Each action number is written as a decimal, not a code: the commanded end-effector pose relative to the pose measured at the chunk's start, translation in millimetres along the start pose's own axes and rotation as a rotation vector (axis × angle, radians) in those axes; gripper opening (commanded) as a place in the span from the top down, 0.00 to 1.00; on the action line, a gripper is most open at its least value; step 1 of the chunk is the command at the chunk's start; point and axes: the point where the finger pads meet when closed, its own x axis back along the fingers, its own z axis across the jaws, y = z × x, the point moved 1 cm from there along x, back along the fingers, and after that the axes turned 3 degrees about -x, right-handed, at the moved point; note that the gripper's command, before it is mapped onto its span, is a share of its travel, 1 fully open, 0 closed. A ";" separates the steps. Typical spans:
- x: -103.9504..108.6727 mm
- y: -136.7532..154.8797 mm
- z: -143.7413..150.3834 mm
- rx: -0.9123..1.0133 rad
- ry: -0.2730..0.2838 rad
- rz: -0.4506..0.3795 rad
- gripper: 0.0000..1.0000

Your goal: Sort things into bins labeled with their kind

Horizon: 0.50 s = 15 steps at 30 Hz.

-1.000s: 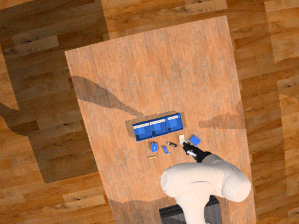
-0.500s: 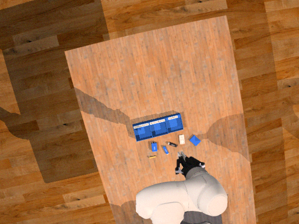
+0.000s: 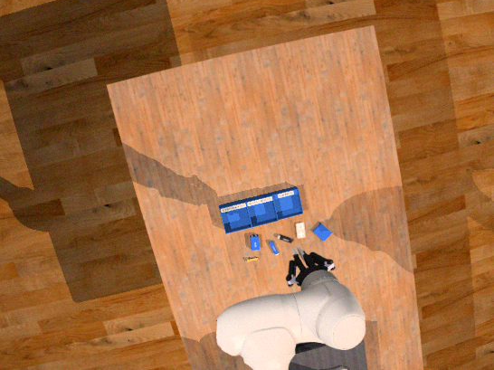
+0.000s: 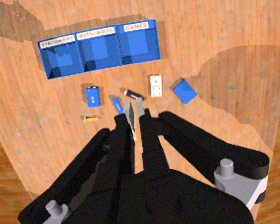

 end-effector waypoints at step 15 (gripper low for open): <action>-95.0 -87.3 22.2 0.169 -0.005 0.002 0.95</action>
